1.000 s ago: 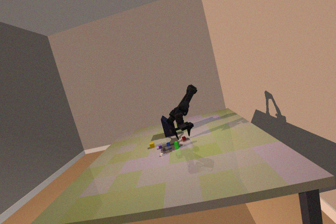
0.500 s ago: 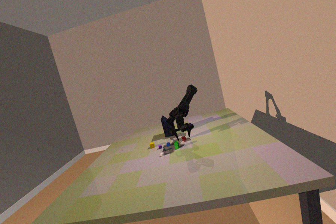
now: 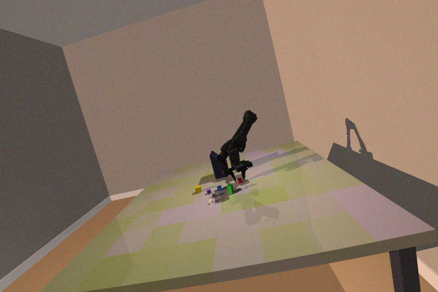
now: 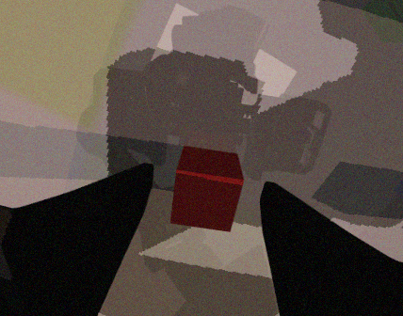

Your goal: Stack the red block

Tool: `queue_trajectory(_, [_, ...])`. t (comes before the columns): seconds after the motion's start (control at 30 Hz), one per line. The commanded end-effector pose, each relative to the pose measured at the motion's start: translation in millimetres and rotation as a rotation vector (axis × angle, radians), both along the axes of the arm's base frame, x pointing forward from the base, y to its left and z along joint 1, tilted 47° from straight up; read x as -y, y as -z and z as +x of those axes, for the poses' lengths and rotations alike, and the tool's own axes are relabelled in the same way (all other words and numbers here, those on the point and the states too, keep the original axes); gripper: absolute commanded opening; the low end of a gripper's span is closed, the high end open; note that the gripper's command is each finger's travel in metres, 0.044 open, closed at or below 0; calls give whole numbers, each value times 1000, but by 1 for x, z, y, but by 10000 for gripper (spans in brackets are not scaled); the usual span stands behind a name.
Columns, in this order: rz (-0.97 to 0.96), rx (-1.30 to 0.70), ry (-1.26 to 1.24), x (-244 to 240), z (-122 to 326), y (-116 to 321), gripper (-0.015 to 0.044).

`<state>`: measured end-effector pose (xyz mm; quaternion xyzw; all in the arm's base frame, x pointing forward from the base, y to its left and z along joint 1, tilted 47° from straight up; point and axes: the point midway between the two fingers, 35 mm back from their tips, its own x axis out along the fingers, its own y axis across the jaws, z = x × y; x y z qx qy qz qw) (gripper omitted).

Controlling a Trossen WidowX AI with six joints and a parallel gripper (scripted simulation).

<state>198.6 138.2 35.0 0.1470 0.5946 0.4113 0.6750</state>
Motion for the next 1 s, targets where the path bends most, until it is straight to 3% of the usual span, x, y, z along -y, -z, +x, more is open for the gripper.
queue_trajectory(0.0, [4,-4,0,0,-1,0,125])
queue_trajectory(0.07, [4,-4,0,0,-1,0,72])
queue_trajectory(0.33, [4,-4,0,0,-1,-1,0])
queue_trajectory(0.97, [0,-5,1,53,4,-49,0])
